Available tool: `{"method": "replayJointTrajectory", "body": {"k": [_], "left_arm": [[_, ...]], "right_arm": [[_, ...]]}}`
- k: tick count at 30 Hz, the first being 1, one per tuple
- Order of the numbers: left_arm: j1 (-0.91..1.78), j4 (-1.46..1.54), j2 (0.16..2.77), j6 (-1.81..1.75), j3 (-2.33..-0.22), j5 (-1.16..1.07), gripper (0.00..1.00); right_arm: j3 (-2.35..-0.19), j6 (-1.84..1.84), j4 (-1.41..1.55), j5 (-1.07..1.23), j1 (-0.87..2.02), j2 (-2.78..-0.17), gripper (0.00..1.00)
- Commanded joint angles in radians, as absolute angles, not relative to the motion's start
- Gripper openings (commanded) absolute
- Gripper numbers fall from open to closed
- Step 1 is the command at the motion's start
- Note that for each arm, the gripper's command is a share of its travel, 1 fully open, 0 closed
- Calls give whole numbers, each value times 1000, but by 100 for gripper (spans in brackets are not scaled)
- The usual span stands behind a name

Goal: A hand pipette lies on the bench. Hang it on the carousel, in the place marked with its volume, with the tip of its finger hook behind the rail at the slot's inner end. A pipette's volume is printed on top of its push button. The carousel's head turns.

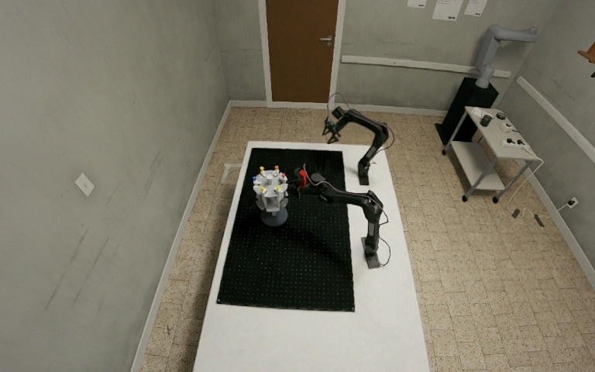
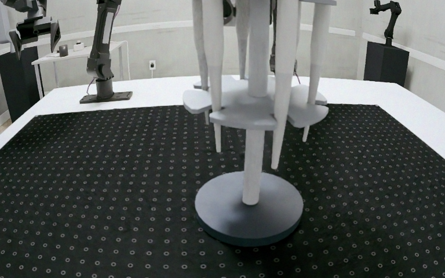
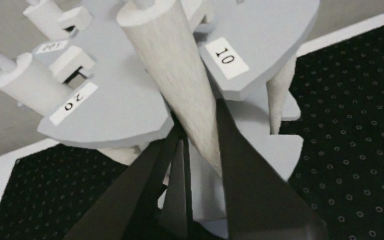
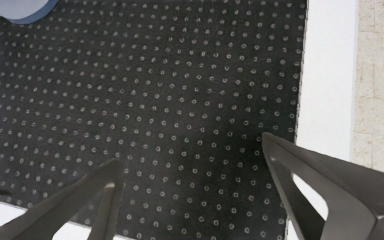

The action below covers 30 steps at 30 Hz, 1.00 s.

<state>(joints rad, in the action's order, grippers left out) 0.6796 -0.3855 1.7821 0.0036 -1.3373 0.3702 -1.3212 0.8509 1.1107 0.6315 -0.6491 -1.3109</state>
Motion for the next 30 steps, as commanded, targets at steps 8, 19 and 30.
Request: {"method": "replayJointTrajectory", "body": {"k": [8, 19, 30], "left_arm": [[762, -412, 1837, -6, -1460, 642, 12], [747, -415, 1805, -2, -1459, 647, 12], [747, -415, 1805, -2, -1459, 647, 12]], "right_arm": [[-1341, 856, 1102, 648, -658, -1317, 100], [-1341, 856, 1102, 648, -658, -1317, 100], [-1341, 856, 1102, 648, -658, -1317, 100]]}}
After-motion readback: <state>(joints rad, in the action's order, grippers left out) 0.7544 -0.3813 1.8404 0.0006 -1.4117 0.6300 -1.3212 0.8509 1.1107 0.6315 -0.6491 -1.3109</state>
